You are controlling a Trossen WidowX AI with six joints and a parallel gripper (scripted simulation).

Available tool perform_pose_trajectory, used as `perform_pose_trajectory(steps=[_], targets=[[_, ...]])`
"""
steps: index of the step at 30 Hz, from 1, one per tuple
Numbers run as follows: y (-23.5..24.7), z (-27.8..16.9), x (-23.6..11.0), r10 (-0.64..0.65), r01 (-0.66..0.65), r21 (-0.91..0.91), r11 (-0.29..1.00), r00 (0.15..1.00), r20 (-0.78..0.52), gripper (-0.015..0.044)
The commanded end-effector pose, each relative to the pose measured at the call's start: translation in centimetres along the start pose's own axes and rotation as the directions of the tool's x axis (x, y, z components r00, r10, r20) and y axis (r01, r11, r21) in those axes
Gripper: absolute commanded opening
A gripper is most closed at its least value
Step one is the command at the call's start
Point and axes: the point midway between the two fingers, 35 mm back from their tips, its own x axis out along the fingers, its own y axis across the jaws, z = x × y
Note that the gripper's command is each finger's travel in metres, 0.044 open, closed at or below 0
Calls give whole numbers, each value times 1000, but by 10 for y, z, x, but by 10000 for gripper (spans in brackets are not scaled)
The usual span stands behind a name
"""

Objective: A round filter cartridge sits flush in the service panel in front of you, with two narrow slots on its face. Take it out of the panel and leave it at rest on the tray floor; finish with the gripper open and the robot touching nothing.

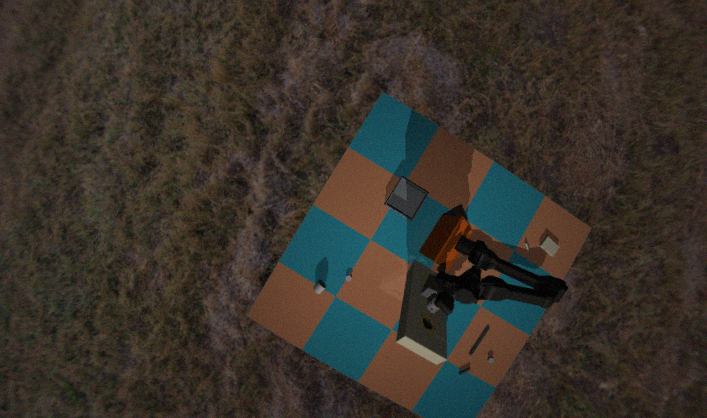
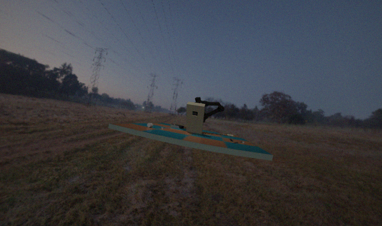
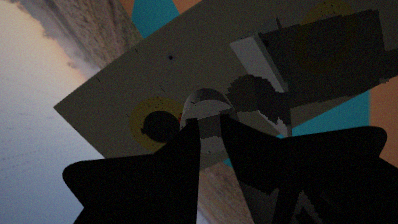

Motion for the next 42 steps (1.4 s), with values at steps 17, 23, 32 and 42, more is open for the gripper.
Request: perform_pose_trajectory(steps=[17,23,32,42], targets=[[-10,4,1,1,-1,-1,1000,1000,0,92],[10,-6,-2,8,-8,-19,1000,1000,-4,92],[56,-26,-9,9,-9,-21,1000,1000,-4,118],[108,-48,-55,17,-17,-42,999,1000,-2,381]])
